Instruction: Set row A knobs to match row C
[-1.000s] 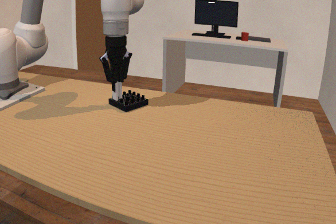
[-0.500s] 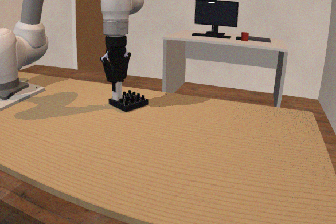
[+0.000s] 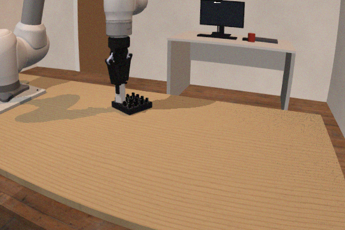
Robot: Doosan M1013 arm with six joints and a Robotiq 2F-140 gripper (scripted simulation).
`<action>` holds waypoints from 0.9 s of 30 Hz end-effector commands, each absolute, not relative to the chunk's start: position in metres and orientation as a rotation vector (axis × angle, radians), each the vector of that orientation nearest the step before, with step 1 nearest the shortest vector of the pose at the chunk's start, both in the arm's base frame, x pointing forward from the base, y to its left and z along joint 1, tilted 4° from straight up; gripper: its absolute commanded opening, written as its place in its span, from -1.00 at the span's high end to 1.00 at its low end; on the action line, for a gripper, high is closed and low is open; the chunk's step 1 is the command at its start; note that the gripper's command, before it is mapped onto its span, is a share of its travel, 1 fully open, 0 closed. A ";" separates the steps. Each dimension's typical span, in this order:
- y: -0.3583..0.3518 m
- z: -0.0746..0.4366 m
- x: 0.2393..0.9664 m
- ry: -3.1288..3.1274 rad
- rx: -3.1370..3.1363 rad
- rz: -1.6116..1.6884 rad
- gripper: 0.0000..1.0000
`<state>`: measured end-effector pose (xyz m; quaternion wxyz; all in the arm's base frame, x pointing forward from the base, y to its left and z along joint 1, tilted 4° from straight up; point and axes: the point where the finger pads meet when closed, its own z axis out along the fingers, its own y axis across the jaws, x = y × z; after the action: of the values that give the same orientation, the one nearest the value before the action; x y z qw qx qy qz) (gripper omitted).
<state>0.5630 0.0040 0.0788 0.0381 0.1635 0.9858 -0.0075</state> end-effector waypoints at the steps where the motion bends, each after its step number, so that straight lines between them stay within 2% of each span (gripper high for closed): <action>1: 0.004 0.079 0.563 3.033 0.451 -0.020 0.90; 27: 0.004 0.079 0.563 3.034 -0.489 -0.055 0.90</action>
<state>0.5630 0.0041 0.0788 0.0343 -0.1212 0.9919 -0.0192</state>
